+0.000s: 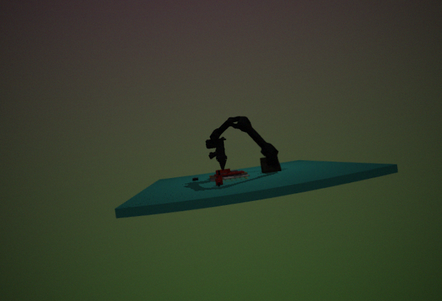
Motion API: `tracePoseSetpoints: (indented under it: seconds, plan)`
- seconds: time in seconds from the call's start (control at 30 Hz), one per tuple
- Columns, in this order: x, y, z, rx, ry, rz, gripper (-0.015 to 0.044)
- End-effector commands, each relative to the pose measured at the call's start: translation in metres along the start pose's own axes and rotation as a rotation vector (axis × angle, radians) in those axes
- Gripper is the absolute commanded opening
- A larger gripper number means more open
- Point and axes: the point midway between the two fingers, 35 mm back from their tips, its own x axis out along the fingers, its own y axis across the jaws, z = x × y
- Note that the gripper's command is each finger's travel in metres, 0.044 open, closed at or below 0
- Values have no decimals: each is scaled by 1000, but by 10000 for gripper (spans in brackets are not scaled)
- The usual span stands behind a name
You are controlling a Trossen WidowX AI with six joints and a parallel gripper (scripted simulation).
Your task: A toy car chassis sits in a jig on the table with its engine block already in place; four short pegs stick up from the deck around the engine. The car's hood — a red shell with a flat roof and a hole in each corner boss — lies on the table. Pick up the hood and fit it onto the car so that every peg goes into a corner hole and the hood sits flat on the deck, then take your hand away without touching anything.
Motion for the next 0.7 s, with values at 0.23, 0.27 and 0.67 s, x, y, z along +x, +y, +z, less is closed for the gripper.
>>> tracePoseSetpoints:
  seconds: [0.23, 0.27, 0.67]
  plan:
    - [13, -5, 0, -7, 16, -1, 0]
    - [13, -5, 0, -7, 16, -1, 0]
    - [0, 0, 0, -1, -1, 0, 131]
